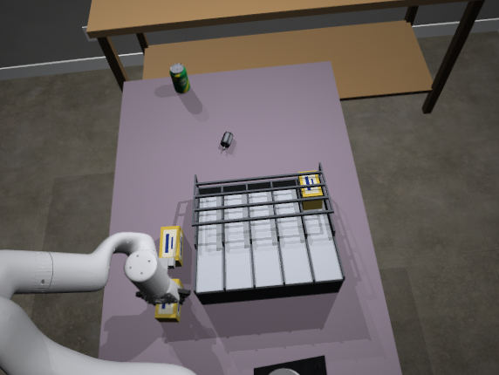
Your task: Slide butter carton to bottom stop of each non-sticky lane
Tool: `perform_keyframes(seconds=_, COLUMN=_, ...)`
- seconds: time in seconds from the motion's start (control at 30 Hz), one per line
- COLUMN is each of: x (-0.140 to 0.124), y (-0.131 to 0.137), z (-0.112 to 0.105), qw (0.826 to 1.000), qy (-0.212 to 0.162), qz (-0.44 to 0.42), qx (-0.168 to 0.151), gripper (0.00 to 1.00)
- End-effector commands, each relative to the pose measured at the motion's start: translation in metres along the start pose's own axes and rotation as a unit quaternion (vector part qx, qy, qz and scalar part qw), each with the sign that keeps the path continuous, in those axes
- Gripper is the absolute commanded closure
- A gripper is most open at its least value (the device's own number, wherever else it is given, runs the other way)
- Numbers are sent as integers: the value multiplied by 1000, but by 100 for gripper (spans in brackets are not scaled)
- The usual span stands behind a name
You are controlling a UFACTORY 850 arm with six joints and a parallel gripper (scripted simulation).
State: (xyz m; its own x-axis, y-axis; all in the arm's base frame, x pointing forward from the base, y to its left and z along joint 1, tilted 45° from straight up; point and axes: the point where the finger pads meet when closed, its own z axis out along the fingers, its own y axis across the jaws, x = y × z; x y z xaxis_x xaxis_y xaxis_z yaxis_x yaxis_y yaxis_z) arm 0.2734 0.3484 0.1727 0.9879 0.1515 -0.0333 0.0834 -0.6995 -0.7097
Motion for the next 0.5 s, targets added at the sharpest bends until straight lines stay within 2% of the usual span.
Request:
perform_keyframes(seconds=0.0, x=2, y=-1, z=12, qw=1000, qy=2, qz=-1, qx=1, gripper=10)
perform_keyframes(seconds=0.37, x=2, y=-1, z=12, qw=1000, qy=2, qz=-1, qx=1, gripper=10)
perform_keyframes(seconds=0.4, x=2, y=-1, z=12, qw=1000, qy=2, qz=-1, qx=1, gripper=100)
perform_keyframes(seconds=0.47, x=2, y=-1, z=12, qw=1000, qy=2, qz=-1, qx=1, gripper=100)
